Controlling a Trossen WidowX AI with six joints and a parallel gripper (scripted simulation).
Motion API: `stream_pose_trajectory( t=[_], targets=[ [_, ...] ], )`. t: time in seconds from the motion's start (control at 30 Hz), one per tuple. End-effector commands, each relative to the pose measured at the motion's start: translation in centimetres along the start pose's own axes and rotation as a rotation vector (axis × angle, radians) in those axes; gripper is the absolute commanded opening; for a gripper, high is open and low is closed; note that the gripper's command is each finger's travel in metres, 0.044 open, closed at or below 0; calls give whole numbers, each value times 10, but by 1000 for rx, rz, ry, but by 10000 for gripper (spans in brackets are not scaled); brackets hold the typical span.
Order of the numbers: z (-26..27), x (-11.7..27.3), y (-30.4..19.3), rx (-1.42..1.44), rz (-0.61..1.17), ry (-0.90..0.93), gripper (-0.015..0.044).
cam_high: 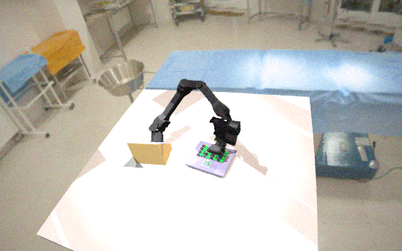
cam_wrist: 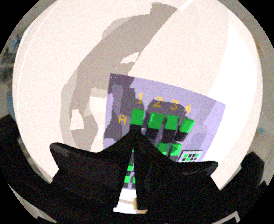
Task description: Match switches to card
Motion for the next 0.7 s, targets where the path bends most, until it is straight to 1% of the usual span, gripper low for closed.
stream_pose_trajectory(
  t=[0.0,0.4,0.47,0.57,0.67],
  targets=[
    [1,-1,0,-3,-1,3,0],
    [0,0,1,3,0,0,0],
    [0,17,3,1,3,-2,0],
    [0,54,4,-3,20,-3,0],
    [0,62,3,-3,24,-3,0]
  ],
)
Point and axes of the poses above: the point midway between the two fingers, 35 mm back from their tips, its own x axis back along the fingers, its own z axis across the jaws, y = z × x, the point moved 2 cm from there along x, back along the fingers, and after that the axes turned 7 degrees about -x, right-handed, at the moved point
